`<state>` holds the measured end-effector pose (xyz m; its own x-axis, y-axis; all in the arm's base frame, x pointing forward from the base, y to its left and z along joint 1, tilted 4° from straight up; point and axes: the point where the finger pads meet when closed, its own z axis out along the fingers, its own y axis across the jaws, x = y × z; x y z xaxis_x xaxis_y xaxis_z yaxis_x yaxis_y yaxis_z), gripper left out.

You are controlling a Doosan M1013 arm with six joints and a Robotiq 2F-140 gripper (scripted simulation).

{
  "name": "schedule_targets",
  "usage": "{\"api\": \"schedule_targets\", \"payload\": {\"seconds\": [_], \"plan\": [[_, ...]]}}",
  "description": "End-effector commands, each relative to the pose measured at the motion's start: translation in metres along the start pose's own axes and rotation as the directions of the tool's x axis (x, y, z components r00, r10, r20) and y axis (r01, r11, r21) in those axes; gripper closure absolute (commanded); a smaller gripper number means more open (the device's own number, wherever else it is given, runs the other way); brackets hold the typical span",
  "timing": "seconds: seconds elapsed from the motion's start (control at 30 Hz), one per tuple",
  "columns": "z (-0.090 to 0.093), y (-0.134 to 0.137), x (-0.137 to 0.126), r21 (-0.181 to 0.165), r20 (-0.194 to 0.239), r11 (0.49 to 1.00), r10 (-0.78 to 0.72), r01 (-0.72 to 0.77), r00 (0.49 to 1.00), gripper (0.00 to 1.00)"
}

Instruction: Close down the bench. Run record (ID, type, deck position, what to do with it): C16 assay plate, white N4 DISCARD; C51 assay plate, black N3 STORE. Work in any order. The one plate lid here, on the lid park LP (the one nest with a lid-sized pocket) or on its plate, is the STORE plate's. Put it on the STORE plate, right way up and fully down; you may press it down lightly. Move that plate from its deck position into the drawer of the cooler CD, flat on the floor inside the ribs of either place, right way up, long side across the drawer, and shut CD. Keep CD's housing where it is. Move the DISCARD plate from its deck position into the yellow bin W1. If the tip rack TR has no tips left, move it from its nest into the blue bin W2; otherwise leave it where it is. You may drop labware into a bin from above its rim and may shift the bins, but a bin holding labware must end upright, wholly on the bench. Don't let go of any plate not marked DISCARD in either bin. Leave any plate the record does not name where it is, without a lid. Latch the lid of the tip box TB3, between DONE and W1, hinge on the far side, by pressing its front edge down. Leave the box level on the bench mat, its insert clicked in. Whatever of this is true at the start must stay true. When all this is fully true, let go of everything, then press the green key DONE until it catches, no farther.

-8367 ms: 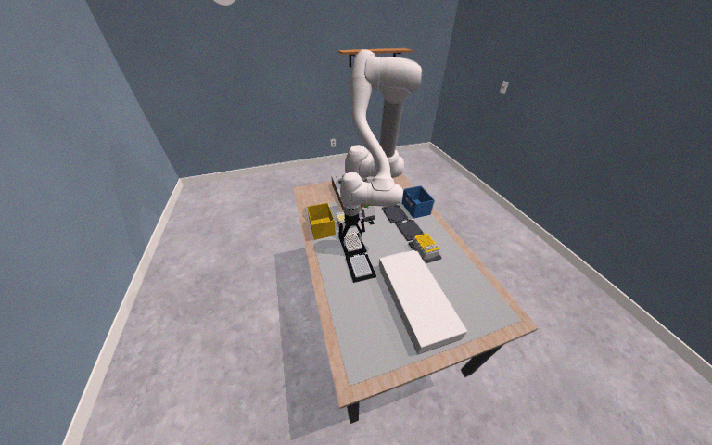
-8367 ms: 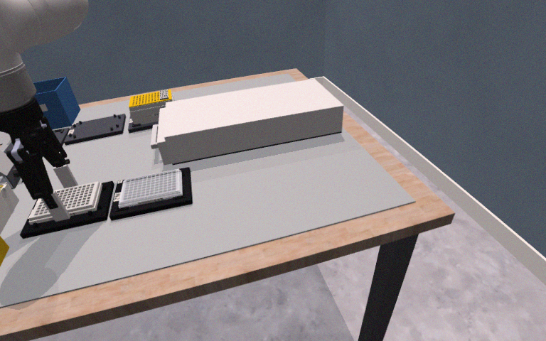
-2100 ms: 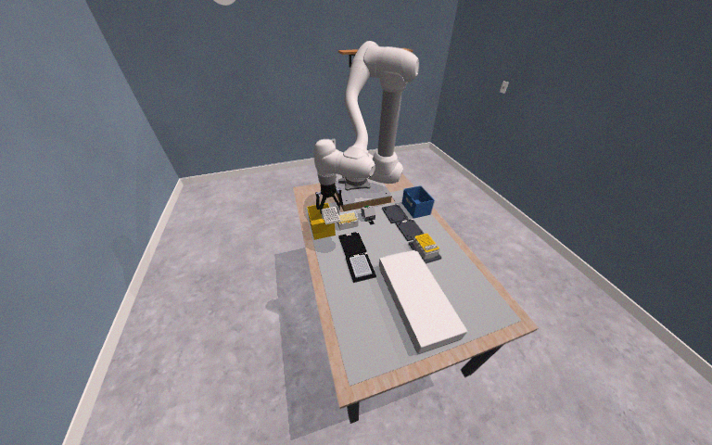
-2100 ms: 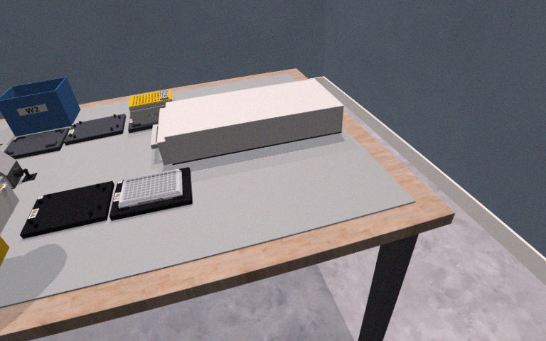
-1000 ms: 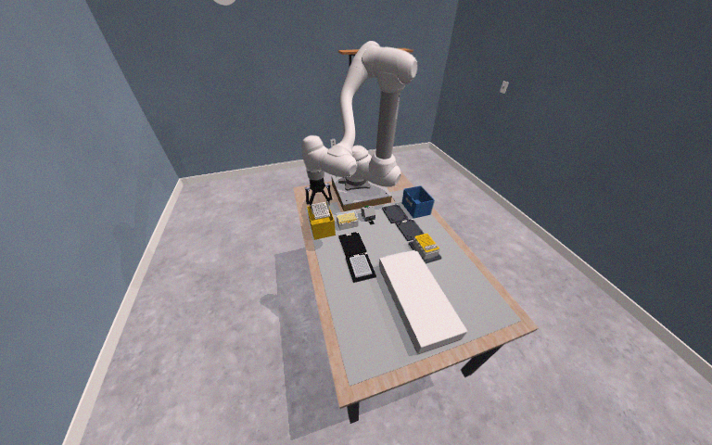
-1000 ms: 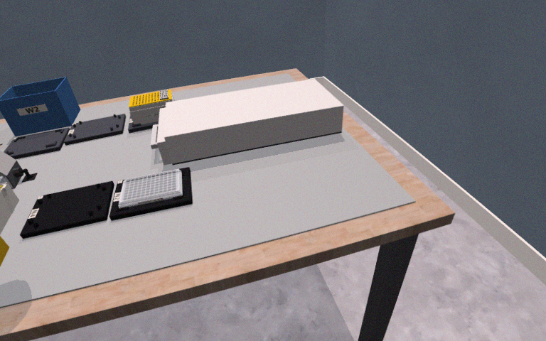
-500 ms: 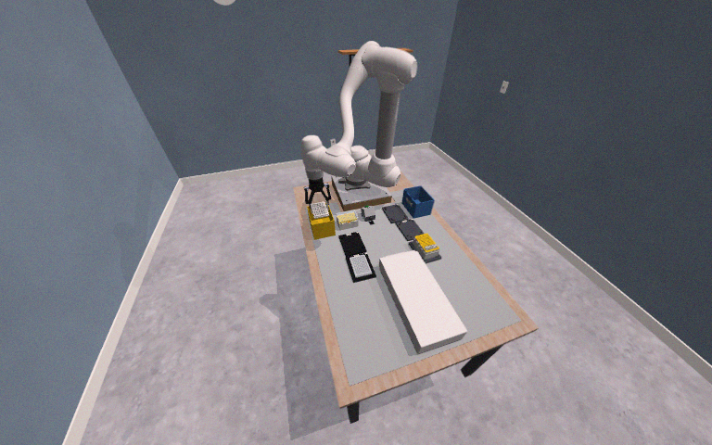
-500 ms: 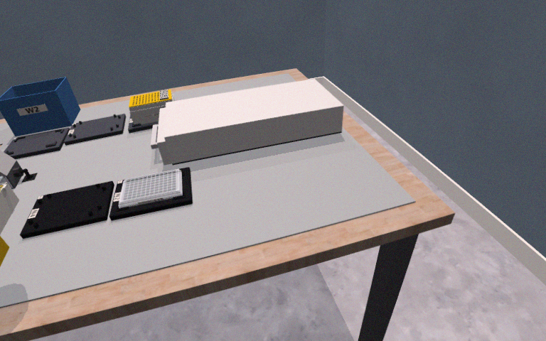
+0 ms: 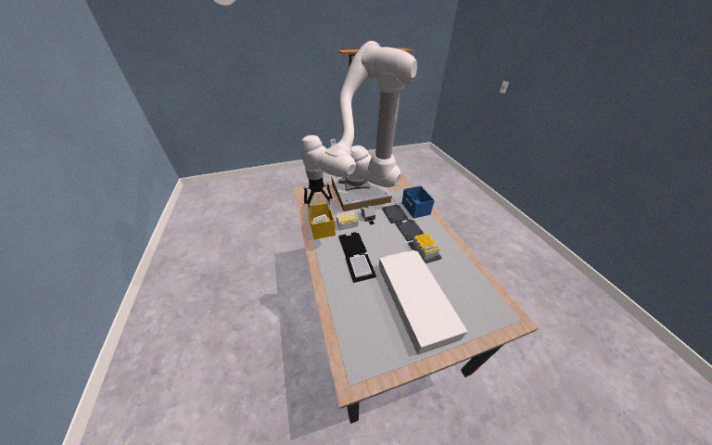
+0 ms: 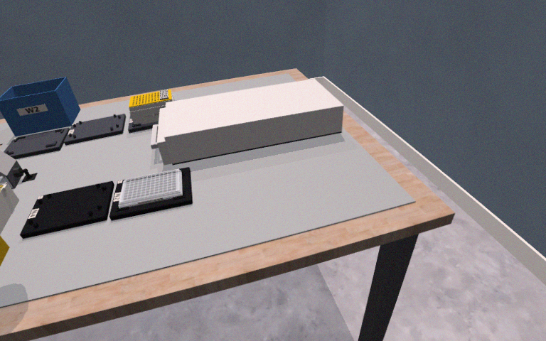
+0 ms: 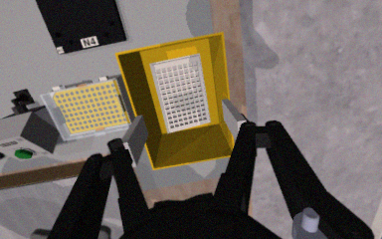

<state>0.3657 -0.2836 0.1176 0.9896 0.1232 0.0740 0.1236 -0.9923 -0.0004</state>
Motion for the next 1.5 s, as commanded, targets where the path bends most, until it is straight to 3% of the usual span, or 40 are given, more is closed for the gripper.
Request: {"api": "schedule_targets", "payload": {"seconds": [0.0, 0.6, 1.47], "plan": [[0.0, 0.0, 0.0, 0.0, 0.0, 1.0, 0.0, 0.0, 1.0, 0.34], [0.0, 0.0, 0.0, 0.0, 0.0, 1.0, 0.0, 0.0, 1.0, 0.34], [-0.013, -0.094, -0.013, 0.0, 0.0, 0.999, -0.035, 0.035, 0.999, 0.45]]}}
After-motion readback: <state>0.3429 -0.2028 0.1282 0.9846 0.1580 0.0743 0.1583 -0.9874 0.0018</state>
